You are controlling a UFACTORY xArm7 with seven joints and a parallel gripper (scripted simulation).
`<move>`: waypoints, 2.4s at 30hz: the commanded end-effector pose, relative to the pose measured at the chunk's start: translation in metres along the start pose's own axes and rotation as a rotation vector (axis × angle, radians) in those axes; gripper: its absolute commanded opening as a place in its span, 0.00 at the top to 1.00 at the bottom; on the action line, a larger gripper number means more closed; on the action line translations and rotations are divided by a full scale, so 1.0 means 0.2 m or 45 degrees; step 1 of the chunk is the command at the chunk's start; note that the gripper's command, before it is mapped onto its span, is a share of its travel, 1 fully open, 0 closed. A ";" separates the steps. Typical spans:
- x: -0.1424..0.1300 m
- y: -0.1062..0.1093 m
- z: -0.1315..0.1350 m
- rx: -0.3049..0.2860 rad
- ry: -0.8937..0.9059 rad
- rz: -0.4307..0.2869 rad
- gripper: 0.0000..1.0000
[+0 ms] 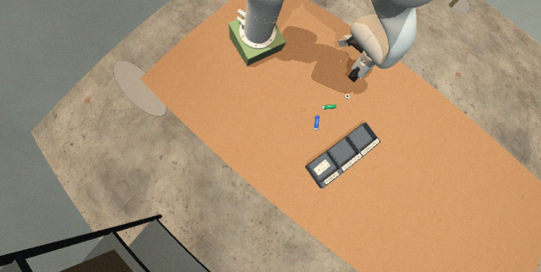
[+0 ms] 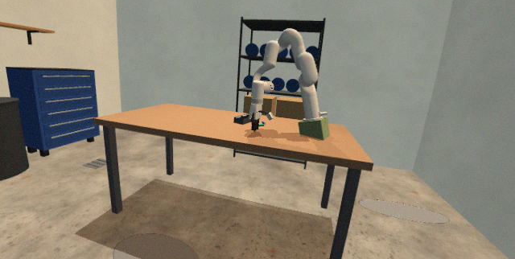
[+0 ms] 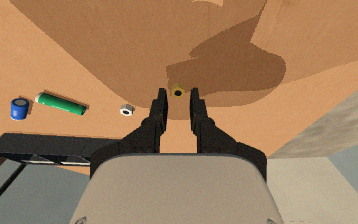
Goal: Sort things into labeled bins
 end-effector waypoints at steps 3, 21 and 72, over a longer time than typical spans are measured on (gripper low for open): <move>0.00 -0.02 0.00 -0.002 0.000 -0.005 0.70; 0.00 -0.06 0.00 -0.002 0.000 -0.005 0.70; 0.00 0.16 0.00 -0.002 0.000 -0.006 1.00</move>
Point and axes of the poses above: the point where the finger pads meet when closed, its own y axis back along the fingers, its own z axis across the jaws, x = y × z, the point moved 3 cm from there along y, back along the fingers, and after that the axes turned 2 degrees about -y, right-handed, at the moved point
